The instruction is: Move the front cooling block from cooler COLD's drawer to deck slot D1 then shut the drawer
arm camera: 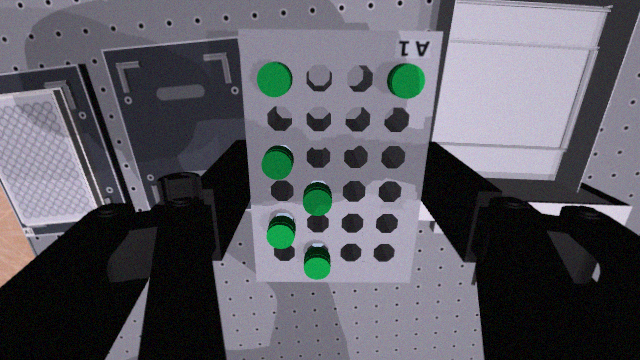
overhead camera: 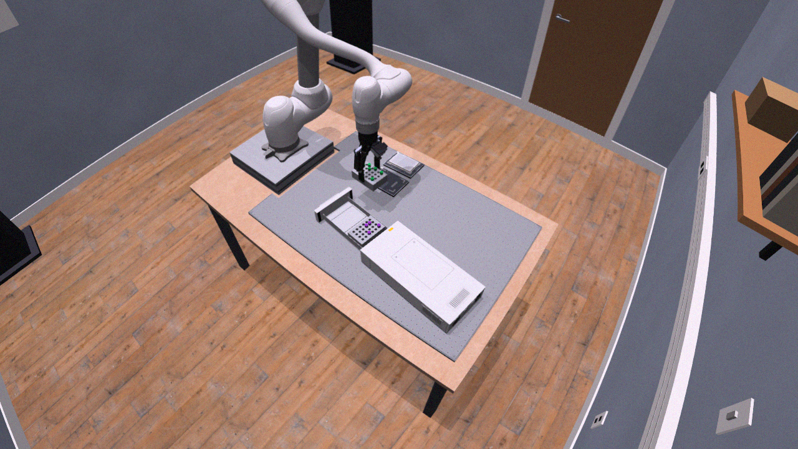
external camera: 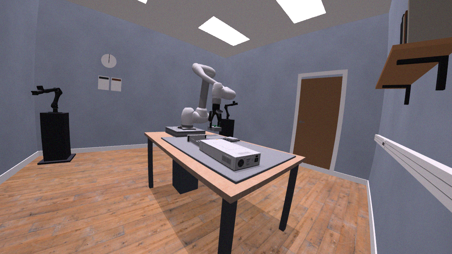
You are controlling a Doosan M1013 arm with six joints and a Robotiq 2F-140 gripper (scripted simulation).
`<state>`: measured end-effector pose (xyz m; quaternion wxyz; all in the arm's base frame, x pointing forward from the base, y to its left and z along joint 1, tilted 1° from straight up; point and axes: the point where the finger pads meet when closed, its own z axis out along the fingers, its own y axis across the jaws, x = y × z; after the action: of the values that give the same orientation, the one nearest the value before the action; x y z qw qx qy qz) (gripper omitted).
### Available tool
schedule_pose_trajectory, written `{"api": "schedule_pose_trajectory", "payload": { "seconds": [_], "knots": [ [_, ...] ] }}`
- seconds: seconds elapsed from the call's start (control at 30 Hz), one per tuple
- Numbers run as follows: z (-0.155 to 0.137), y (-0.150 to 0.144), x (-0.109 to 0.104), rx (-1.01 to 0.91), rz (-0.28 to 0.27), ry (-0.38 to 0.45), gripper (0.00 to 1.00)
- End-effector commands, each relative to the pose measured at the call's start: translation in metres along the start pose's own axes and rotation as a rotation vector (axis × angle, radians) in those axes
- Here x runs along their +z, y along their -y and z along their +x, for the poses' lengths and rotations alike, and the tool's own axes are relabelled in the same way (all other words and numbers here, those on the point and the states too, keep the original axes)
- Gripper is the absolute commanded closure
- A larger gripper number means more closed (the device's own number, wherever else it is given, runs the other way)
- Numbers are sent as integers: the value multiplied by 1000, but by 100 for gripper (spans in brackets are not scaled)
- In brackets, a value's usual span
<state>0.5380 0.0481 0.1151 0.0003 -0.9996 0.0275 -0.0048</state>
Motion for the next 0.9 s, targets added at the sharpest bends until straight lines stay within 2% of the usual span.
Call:
{"api": "schedule_pose_trajectory", "payload": {
  "seconds": [0.0,0.07,0.87],
  "knots": [
    [0,5,-1,-48,3,-1,90],
    [-1,10,-1,-93,3,-1,90],
    [-8,68,-1,-93,4,-1,90]
  ]
}}
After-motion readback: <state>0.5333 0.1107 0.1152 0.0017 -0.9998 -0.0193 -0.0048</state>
